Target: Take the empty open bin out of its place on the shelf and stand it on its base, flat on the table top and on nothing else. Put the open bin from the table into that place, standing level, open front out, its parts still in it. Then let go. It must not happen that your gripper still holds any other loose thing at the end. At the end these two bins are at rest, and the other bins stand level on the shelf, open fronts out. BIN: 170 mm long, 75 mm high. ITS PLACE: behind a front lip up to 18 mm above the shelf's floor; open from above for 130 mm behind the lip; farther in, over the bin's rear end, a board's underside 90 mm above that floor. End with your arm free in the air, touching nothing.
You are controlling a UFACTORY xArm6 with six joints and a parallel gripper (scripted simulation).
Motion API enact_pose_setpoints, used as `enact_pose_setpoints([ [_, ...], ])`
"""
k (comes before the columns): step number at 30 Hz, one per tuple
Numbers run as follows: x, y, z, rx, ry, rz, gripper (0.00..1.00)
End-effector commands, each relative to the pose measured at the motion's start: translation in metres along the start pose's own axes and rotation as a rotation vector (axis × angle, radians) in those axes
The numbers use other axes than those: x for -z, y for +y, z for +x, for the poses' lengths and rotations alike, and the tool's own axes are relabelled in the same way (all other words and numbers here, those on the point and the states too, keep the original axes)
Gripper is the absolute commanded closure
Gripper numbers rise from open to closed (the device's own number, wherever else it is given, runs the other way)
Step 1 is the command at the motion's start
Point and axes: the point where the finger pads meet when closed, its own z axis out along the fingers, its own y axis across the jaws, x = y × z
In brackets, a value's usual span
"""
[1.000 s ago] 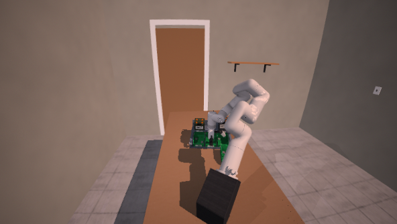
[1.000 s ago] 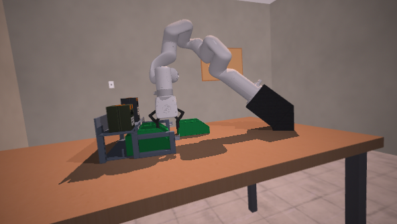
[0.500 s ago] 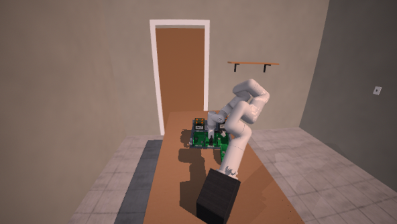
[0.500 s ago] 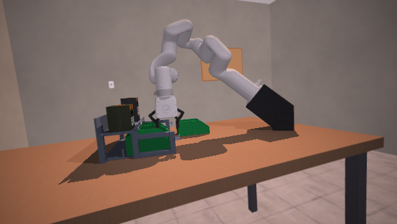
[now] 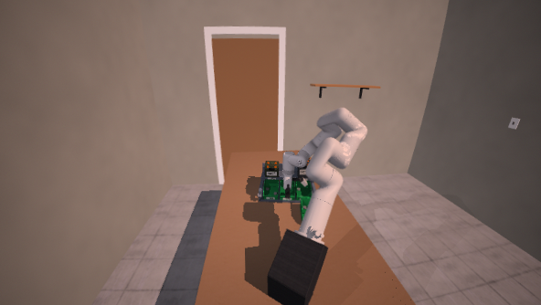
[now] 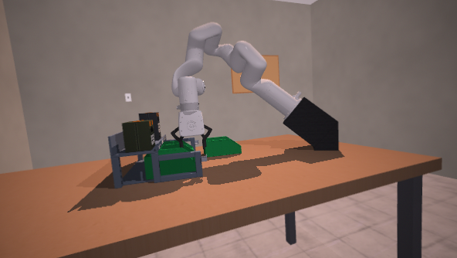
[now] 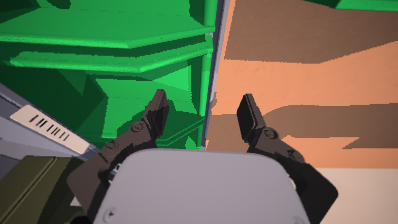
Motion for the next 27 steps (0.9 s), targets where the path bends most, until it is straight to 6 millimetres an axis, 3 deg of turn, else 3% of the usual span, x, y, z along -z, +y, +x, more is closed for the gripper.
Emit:
enact_pose_setpoints([
  [1,0.001,-0.001,0.0,-0.001,-0.001,0.002,0.05],
  [27,-0.01,-0.001,0.0,-0.001,-0.001,0.002,0.05],
])
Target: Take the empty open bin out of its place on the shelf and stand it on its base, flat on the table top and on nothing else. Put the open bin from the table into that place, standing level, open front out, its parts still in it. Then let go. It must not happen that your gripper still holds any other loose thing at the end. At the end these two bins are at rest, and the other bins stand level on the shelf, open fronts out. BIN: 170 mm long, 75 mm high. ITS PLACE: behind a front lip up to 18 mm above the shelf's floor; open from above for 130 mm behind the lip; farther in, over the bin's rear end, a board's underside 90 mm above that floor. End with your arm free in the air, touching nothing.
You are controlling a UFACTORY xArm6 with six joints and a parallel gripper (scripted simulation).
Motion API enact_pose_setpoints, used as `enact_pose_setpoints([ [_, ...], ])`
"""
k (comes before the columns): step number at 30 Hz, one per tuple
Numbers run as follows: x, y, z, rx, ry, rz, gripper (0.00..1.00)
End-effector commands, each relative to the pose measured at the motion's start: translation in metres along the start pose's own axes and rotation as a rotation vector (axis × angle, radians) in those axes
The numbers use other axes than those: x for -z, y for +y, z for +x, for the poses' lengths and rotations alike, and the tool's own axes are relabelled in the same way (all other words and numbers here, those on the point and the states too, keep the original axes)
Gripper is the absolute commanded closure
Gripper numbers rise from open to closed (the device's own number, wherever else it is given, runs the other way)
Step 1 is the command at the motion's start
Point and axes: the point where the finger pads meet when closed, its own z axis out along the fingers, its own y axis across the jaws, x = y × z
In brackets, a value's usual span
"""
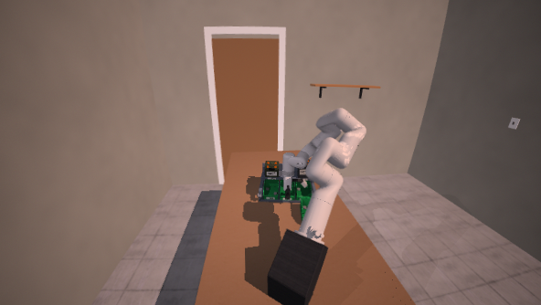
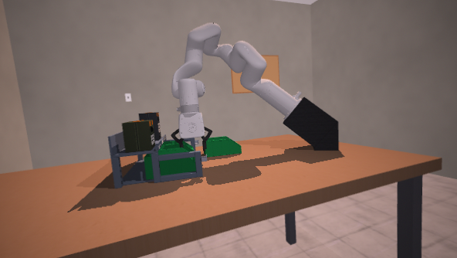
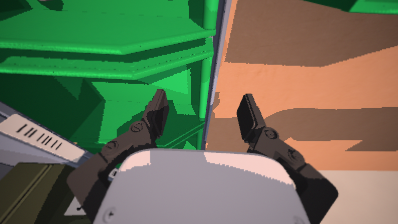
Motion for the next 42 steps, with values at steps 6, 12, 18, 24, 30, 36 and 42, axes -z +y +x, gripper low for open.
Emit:
enact_pose_setpoints([
  [6,-0.0048,-0.0011,-0.0003,-0.001,-0.001,0.002,0.05],
  [12,-0.0085,-0.0011,-0.0003,-0.001,-0.001,0.002,0.05],
  [18,-0.0108,-0.0011,-0.0003,-0.001,-0.001,0.002,0.05],
  [24,-0.0114,-0.0011,-0.0003,-0.001,-0.001,0.002,0.05],
  [30,-0.0116,-0.0011,-0.0003,-0.001,-0.001,0.002,0.05],
  [36,-0.0116,-0.0011,-0.0003,-0.001,-0.001,0.002,0.05],
  [42,-0.0116,-0.0011,-0.0003,-0.001,-0.001,0.002,1.0],
])
